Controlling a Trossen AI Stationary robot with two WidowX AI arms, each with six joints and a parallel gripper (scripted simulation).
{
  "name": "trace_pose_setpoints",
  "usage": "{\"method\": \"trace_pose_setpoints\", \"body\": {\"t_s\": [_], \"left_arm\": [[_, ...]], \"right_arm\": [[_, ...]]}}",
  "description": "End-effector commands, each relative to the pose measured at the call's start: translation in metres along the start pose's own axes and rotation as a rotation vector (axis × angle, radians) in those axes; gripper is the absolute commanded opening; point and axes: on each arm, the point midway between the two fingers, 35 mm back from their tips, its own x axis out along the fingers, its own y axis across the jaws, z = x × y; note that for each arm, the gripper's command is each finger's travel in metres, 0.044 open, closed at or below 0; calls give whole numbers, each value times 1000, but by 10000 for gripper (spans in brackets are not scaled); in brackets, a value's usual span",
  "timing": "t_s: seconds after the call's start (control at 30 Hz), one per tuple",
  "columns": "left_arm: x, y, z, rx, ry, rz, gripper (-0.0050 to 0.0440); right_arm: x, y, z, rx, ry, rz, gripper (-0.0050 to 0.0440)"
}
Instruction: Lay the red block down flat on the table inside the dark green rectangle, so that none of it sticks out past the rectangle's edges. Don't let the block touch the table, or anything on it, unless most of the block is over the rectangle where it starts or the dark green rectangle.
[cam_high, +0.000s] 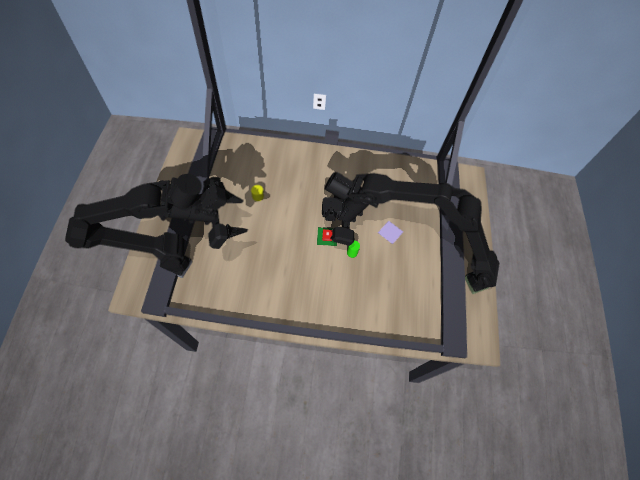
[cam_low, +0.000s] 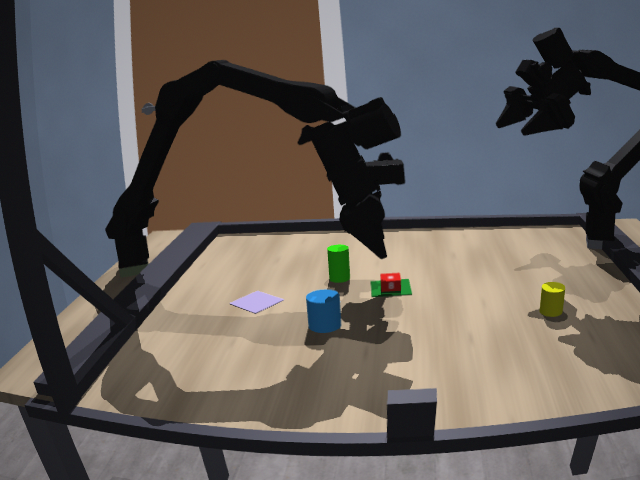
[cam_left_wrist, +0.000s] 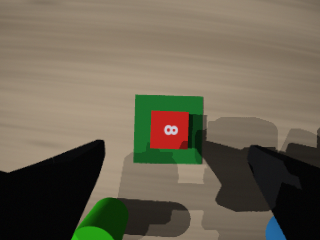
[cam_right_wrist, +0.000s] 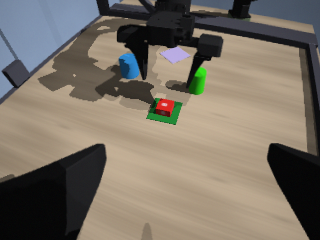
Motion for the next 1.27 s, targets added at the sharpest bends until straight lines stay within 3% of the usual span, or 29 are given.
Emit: {"method": "trace_pose_setpoints", "body": {"t_s": [0.0,0.17,0.23,0.33,0.67,0.73,0.9,1.23], "left_arm": [[-30,0,13,44,-38,-30,440],[-45,0,17,106,-40,-50,440],[-55,0,19,150,-39,-65,440],[-68,0,22,204,-43,-83,440],[-67,-1,21,240,-24,-89,440],[-67,-1,21,240,-24,-89,440],[-67,-1,21,236,-23,-89,440],[-65,-1,19,238,-17,-87,440]], "right_arm": [[5,-6,3,15,-16,-26,440],[12,-24,18,46,-84,-91,440],[18,-45,33,75,-161,-165,440],[26,-80,35,130,-193,-280,440],[18,-153,56,194,-389,-522,440],[18,-153,56,194,-389,-522,440],[-4,-175,83,167,-570,-608,440],[-6,-175,86,162,-586,-610,440]]}}
